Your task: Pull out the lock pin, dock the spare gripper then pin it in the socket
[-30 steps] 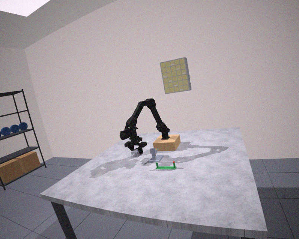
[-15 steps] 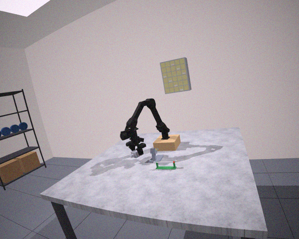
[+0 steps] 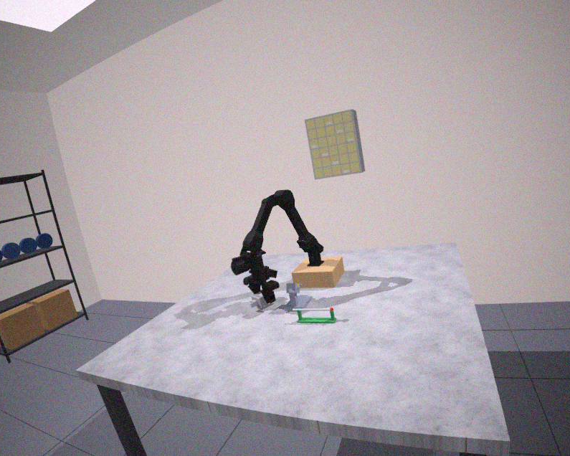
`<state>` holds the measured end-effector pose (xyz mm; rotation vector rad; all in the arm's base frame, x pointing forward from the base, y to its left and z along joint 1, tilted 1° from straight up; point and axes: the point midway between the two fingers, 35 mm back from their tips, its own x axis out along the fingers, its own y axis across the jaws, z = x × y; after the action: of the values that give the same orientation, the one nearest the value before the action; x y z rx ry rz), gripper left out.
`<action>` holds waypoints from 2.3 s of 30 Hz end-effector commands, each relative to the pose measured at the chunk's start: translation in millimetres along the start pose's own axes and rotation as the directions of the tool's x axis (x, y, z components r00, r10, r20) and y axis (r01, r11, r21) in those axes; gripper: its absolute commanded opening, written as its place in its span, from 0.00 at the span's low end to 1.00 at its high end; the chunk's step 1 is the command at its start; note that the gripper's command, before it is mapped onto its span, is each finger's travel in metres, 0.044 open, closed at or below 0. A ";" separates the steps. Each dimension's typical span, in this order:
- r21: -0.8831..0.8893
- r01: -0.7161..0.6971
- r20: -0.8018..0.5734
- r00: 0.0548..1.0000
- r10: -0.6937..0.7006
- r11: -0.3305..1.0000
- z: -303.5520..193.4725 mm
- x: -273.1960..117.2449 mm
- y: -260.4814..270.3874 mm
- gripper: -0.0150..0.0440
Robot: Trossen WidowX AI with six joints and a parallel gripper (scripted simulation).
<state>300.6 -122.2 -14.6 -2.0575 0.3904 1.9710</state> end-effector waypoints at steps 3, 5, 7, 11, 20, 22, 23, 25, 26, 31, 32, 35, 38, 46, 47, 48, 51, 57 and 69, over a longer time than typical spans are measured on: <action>0.005 0.000 0.003 1.000 0.000 1.000 0.0 10.1 -0.2 0.25; 0.005 0.000 0.003 1.000 0.000 1.000 0.0 11.1 -0.2 0.25; 0.001 0.000 0.006 1.000 0.000 1.000 0.8 8.5 0.0 0.34; 0.001 0.000 0.006 1.000 0.000 1.000 0.8 8.5 0.0 0.52; 0.001 0.000 0.006 1.000 0.000 1.000 0.8 8.5 0.0 0.92; 0.001 0.000 0.006 1.000 0.000 1.000 0.8 8.5 0.0 1.00; 0.001 0.000 0.006 1.000 0.000 1.000 0.8 8.5 0.0 1.00; 0.001 0.000 0.006 1.000 0.000 1.000 0.7 5.5 0.0 1.00; 0.001 0.000 0.006 1.000 0.000 1.000 0.7 3.2 0.0 1.00; 0.001 0.000 0.009 1.000 0.000 1.000 1.4 -9.3 -0.1 1.00; 0.001 0.000 0.009 1.000 0.000 1.000 1.4 -11.8 -0.1 1.00; 0.001 0.001 0.008 1.000 -0.001 1.000 1.0 -19.2 -0.2 1.00; 0.001 0.001 0.007 1.000 -0.001 1.000 0.7 -26.4 -0.2 1.00; 0.001 0.001 0.006 1.000 -0.001 1.000 0.2 -36.3 -0.3 1.00; 0.001 0.001 0.006 1.000 -0.001 1.000 0.2 -36.3 -0.3 1.00; 0.001 0.001 0.006 1.000 -0.001 1.000 0.2 -36.3 -0.3 1.00; 0.001 0.001 0.006 1.000 -0.001 1.000 0.2 -36.3 -0.3 1.00; 0.001 0.001 0.006 1.000 -0.001 1.000 0.2 -36.3 -0.3 1.00; 0.001 0.001 0.006 1.000 -0.001 1.000 -1.2 -82.7 -0.3 1.00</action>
<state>297.8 -120.9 46.4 -2.0368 0.3867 1.9879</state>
